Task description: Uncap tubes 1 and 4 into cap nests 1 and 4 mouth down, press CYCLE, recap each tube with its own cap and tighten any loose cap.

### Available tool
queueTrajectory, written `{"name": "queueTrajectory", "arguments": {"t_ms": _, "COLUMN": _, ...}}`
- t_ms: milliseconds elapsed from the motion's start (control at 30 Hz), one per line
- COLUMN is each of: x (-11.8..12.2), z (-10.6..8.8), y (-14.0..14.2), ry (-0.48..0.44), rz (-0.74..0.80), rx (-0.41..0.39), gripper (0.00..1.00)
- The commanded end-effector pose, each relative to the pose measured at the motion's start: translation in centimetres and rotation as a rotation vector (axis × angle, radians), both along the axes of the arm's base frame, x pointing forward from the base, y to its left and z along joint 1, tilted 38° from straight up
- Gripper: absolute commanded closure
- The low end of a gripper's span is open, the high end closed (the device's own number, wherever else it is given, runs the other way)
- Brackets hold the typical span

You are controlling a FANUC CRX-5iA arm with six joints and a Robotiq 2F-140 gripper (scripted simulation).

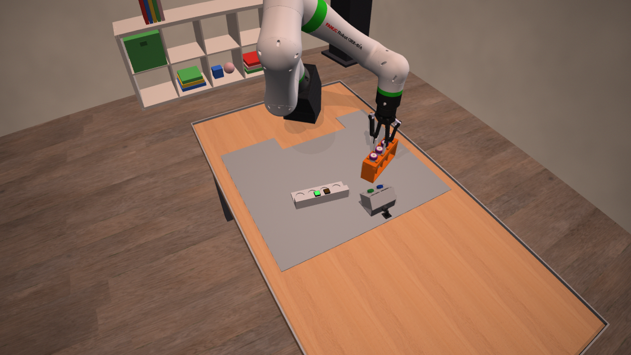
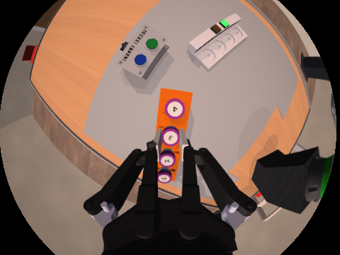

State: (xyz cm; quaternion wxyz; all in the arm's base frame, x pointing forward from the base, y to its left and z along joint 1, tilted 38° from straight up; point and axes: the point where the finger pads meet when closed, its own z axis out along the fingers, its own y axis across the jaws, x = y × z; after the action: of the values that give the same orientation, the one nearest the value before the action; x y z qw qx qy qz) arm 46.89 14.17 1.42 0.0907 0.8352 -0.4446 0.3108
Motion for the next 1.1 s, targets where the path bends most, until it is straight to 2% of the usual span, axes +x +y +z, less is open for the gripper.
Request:
{"name": "queueTrajectory", "arguments": {"t_ms": 0, "x": 0.0, "z": -0.01, "y": 0.01, "ry": -0.025, "rz": -0.042, "rx": 0.023, "gripper": 1.0}}
{"name": "queueTrajectory", "arguments": {"t_ms": 433, "x": 0.0, "z": -0.01, "y": 0.01, "ry": -0.137, "rz": -0.248, "rx": 0.138, "gripper": 1.0}}
{"name": "queueTrajectory", "arguments": {"t_ms": 733, "x": 0.0, "z": -0.01, "y": 0.01, "ry": -0.175, "rz": -0.318, "rx": 0.177, "gripper": 1.0}}
{"name": "queueTrajectory", "arguments": {"t_ms": 767, "x": 0.0, "z": -0.01, "y": 0.01, "ry": -0.175, "rz": -0.318, "rx": 0.177, "gripper": 0.65}}
{"name": "queueTrajectory", "arguments": {"t_ms": 1067, "x": 0.0, "z": -0.01, "y": 0.01, "ry": -0.175, "rz": -0.318, "rx": 0.177, "gripper": 0.65}}
